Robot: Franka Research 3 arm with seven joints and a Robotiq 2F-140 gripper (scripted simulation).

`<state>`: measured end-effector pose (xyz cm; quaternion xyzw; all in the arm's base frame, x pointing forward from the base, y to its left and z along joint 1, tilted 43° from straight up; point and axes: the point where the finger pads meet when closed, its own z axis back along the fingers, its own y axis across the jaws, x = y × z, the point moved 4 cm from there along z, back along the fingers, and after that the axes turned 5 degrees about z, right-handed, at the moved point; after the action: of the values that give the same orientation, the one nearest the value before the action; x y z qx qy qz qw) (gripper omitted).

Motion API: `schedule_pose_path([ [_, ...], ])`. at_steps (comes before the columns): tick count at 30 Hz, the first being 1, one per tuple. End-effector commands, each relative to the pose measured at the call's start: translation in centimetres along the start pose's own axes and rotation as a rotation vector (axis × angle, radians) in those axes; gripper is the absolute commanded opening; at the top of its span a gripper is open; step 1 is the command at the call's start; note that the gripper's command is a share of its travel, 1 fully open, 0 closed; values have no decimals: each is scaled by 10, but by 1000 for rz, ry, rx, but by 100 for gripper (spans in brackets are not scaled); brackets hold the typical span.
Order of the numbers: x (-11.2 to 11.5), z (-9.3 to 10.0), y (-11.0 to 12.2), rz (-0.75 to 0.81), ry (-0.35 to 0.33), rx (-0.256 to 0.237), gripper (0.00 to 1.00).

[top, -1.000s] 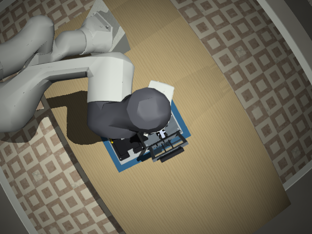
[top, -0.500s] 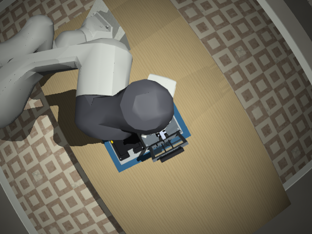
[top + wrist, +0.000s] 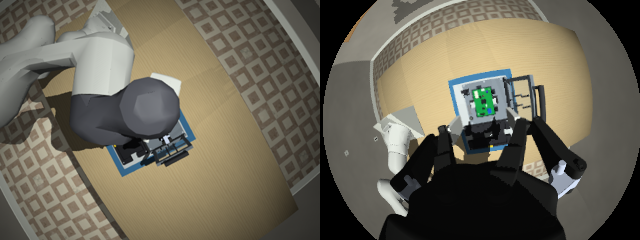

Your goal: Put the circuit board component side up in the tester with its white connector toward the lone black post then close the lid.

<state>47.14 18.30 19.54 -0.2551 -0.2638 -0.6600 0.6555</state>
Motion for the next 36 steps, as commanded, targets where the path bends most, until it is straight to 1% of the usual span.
schedule_pose_path([
  [1,1,2,-3,12,-7,-9,58],
  [10,1,4,-3,12,-7,-9,58],
  [11,1,4,-3,12,-7,-9,30],
  [36,1,4,-3,12,-7,-9,30],
])
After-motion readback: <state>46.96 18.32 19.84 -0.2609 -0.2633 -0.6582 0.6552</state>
